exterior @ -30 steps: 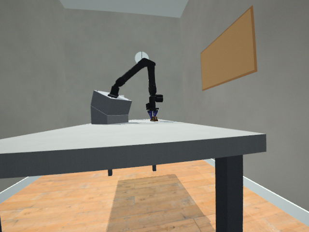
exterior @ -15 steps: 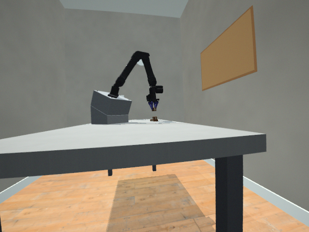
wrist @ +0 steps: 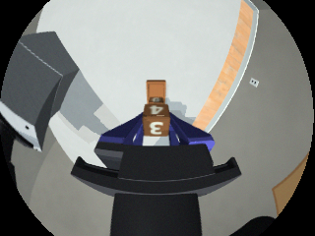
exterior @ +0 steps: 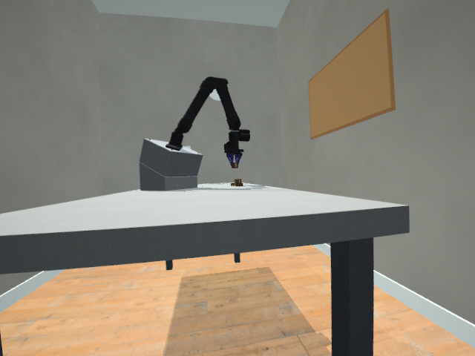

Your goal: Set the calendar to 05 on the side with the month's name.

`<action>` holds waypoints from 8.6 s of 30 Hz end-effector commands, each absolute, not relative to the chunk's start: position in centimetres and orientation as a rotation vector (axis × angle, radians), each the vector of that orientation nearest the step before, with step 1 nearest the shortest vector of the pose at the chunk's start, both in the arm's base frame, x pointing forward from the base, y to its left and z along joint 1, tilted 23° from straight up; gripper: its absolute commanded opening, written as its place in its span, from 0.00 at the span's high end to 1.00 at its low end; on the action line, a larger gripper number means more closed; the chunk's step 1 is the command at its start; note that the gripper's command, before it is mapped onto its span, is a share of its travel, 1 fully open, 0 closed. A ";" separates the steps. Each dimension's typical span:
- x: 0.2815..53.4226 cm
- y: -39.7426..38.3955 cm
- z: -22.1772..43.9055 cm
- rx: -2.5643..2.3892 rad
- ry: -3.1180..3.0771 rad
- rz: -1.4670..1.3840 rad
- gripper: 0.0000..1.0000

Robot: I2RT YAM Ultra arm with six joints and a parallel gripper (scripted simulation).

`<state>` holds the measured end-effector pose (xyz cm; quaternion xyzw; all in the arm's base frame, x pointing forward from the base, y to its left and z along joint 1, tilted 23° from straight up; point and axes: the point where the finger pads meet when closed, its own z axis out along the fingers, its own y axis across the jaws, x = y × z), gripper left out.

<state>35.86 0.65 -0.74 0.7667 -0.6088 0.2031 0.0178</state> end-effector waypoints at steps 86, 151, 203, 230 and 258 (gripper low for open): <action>41.5 -13.9 -4.6 0.392 -3.346 0.542 0.73; 41.9 -14.1 -5.5 0.399 -3.344 0.543 0.73; 41.9 -14.1 -5.5 0.399 -3.344 0.543 0.73; 42.0 -14.1 -5.4 0.400 -3.344 0.543 0.73; 41.8 -14.1 -5.5 0.403 -3.343 0.543 0.73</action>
